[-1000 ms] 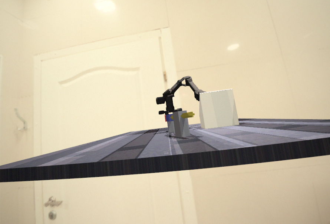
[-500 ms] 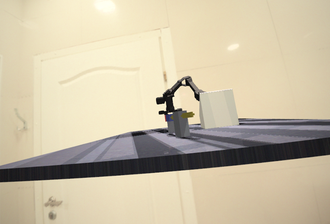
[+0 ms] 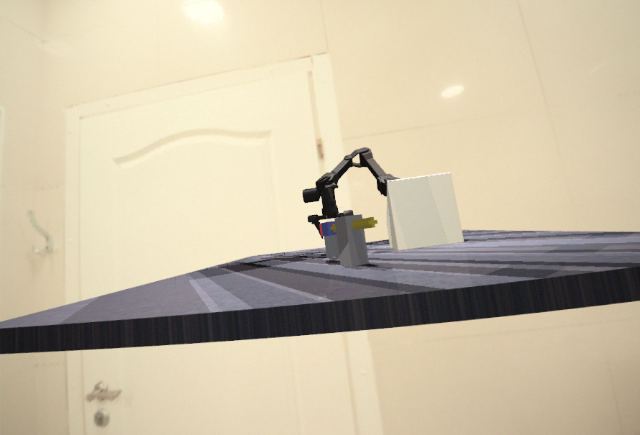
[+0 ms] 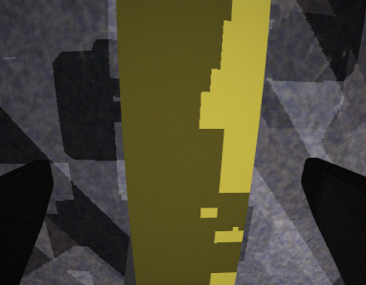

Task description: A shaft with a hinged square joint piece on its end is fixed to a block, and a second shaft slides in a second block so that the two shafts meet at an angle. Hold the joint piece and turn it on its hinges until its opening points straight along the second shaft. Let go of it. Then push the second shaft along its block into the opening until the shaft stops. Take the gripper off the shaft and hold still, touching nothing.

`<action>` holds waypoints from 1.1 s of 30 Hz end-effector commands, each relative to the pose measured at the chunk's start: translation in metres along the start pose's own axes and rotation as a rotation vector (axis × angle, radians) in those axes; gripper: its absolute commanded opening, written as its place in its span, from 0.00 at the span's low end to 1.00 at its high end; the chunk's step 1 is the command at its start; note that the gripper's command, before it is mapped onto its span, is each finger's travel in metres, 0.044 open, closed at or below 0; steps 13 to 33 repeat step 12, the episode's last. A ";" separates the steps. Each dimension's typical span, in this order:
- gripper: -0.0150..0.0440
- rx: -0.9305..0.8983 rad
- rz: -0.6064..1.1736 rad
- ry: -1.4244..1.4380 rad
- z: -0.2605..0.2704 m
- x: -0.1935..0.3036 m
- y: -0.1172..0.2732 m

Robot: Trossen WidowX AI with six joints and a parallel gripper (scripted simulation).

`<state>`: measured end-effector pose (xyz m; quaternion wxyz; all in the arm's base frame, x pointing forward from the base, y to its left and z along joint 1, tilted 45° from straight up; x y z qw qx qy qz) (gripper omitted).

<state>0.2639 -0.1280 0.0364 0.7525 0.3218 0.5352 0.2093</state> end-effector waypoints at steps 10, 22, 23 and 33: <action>1.00 0.001 0.007 0.004 0.000 0.000 0.029; 1.00 0.001 0.007 0.004 0.000 0.000 0.029; 1.00 0.001 0.007 0.004 0.000 0.000 0.029; 1.00 0.001 0.007 0.004 0.000 0.000 0.029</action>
Point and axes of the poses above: the point midway between the two fingers, 35 mm back from their tips, its own y axis back along the fingers, its own z axis across the jaws, x = y × z, the point moved 1 cm from there along y, back along the fingers, and after that the axes turned 14 degrees about -y, right-handed, at the moved point
